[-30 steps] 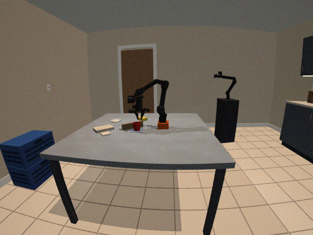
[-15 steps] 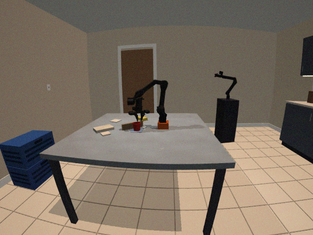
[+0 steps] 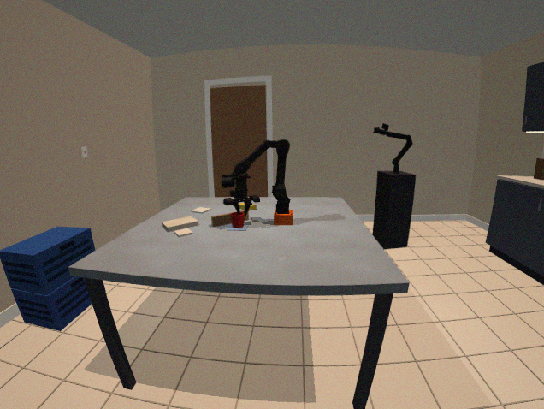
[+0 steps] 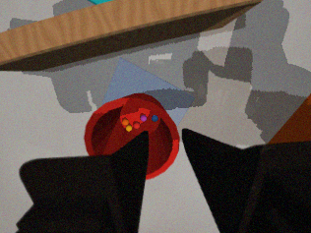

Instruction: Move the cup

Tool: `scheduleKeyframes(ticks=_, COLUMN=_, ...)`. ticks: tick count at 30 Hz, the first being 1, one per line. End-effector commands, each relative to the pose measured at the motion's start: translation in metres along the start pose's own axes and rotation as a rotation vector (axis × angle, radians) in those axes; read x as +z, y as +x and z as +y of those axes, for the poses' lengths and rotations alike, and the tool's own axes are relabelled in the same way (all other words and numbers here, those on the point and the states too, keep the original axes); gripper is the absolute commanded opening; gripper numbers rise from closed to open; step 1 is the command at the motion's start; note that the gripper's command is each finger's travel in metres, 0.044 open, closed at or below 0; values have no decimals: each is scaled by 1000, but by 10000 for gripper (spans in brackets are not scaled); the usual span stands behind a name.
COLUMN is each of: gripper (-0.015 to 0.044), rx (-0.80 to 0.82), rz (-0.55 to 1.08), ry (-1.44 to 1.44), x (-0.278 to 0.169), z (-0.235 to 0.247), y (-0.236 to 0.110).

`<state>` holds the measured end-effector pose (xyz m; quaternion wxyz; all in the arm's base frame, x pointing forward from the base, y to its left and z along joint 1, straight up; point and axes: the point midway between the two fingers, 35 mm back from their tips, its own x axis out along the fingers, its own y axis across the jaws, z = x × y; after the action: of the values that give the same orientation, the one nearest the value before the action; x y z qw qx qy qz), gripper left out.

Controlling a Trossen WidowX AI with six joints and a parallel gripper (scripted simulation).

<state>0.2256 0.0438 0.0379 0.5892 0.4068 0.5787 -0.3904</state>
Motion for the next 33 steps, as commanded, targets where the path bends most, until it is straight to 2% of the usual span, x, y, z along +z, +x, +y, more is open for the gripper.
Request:
scheduleKeyframes(ticks=1, gripper=148, rx=-14, rz=-4, ry=4, x=0, z=-3, y=11)
scheduleKeyframes(ticks=11, gripper=148, rx=-14, rz=-3, ry=4, x=0, z=-5, y=26)
scheduleKeyframes(ticks=21, gripper=148, rx=-14, rz=-3, ry=4, x=0, z=-5, y=26)
scheduleKeyframes(ticks=24, gripper=69, rx=-8, rz=1, ry=0, x=-1, z=-4, y=24)
scheduleKeyframes(ticks=33, gripper=9, rx=-8, rz=1, ry=0, x=-1, z=-4, y=24)
